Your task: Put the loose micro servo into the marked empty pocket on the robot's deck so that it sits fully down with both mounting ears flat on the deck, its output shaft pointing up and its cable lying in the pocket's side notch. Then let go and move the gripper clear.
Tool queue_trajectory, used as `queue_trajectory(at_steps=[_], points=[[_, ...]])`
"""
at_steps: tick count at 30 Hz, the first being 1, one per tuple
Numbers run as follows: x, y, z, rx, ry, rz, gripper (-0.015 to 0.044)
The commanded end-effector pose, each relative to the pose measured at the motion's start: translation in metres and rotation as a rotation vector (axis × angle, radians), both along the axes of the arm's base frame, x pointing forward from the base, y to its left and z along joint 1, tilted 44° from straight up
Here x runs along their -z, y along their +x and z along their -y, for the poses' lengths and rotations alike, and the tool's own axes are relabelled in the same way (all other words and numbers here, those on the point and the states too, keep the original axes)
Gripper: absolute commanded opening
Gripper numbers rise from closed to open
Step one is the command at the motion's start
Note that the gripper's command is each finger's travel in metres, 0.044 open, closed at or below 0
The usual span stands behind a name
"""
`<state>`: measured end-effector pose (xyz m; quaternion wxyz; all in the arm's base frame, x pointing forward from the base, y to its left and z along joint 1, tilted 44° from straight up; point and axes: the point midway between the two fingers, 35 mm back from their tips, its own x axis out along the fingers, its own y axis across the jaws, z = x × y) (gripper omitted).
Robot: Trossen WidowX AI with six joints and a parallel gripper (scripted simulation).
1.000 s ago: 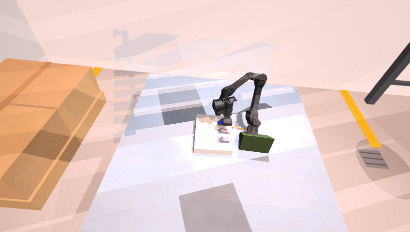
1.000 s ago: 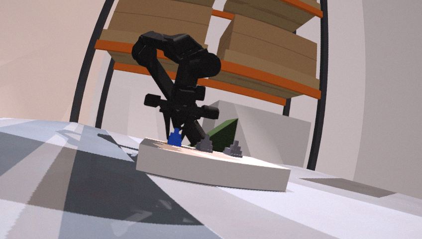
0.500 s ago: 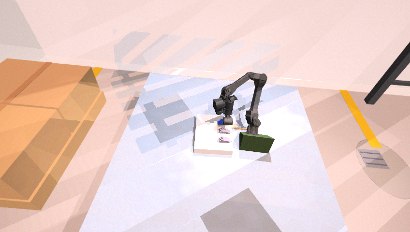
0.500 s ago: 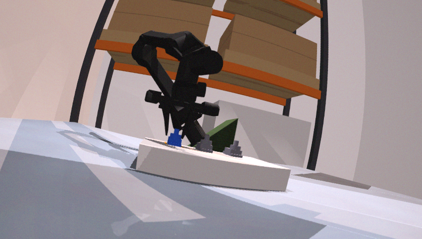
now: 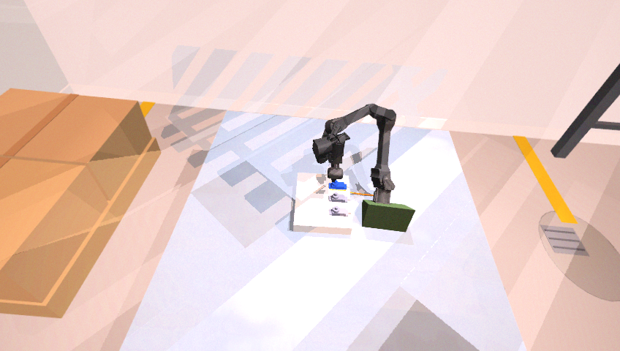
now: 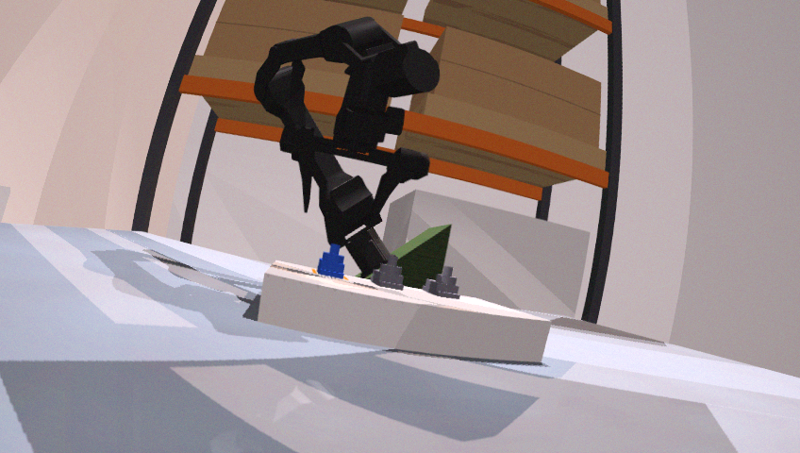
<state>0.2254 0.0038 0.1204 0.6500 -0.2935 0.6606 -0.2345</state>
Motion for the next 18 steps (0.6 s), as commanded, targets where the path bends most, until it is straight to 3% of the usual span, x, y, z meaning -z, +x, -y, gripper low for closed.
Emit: queue_trajectory(at_steps=[1, 6, 18], points=[[-0.010, 0.027, -0.014, 0.005, 0.004, 0.002, 0.0440], [-0.021, 0.062, -0.032, 0.008, 0.006, 0.003, 0.0440], [-0.048, 0.055, -0.058, -0.078, 0.060, 0.064, 0.0440]])
